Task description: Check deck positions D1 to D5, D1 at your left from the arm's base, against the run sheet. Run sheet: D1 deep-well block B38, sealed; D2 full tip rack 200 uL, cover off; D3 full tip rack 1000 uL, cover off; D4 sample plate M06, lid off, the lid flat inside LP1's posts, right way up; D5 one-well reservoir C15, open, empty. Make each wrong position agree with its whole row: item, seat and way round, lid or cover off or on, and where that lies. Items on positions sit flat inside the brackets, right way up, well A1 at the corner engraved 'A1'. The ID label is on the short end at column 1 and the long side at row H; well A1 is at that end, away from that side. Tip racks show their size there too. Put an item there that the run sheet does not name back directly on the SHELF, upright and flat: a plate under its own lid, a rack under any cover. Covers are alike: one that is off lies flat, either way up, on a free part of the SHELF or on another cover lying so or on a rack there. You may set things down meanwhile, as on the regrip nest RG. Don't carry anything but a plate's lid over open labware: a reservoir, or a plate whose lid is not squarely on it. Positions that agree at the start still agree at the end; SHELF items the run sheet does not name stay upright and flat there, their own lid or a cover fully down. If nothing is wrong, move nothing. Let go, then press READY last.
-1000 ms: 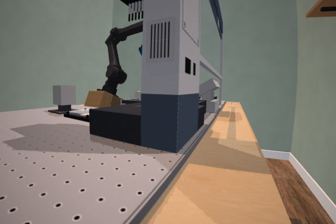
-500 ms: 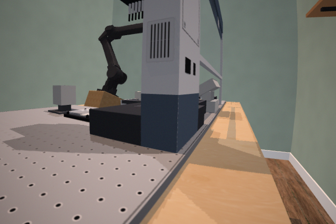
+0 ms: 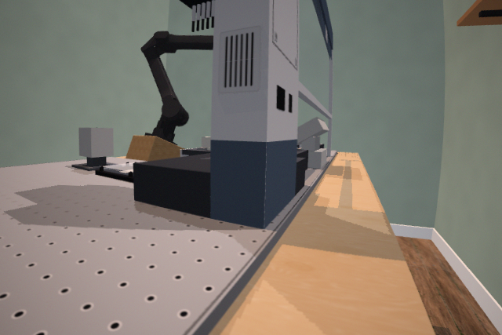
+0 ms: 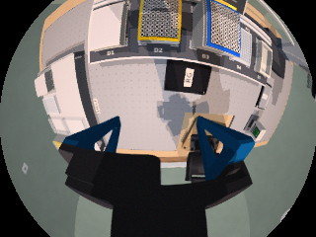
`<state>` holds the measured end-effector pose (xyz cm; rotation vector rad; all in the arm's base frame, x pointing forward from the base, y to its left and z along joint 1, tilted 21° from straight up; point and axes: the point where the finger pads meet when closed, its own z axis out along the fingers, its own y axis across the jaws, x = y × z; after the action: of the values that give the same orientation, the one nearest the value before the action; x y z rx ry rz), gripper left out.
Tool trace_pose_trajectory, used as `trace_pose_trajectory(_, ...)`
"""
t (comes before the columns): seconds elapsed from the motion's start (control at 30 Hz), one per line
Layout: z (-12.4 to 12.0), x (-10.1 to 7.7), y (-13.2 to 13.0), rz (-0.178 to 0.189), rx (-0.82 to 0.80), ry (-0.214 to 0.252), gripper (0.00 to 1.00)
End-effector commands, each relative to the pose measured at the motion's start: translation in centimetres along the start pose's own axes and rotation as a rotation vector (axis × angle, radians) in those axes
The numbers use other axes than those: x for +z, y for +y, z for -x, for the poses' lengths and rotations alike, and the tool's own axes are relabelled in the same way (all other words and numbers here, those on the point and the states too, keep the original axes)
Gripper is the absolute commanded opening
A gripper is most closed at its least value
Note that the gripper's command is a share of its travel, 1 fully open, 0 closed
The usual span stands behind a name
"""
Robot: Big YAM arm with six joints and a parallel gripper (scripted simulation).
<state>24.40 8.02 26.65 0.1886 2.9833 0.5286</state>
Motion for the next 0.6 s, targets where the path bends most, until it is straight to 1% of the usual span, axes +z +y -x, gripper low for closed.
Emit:
trace_pose_trajectory(0.0,1.5,-2.3,2.9,0.025,0.022,-0.065,1.0)
trace_pose_trajectory(0.23,1.6,-2.2,6.6,0.033,0.024,-0.061,1.0)
trace_pose_trajectory(0.3,1.6,-2.2,6.6,0.033,0.024,-0.061,1.0)
trace_pose_trajectory(0.33,1.0,-1.7,6.6,0.024,0.03,-0.043,1.0)
trace_pose_trajectory(0.37,1.5,-2.2,7.6,0.035,0.025,-0.059,1.0)
trace_pose_trajectory(0.57,1.6,-2.3,10.8,0.041,0.026,-0.057,1.0)
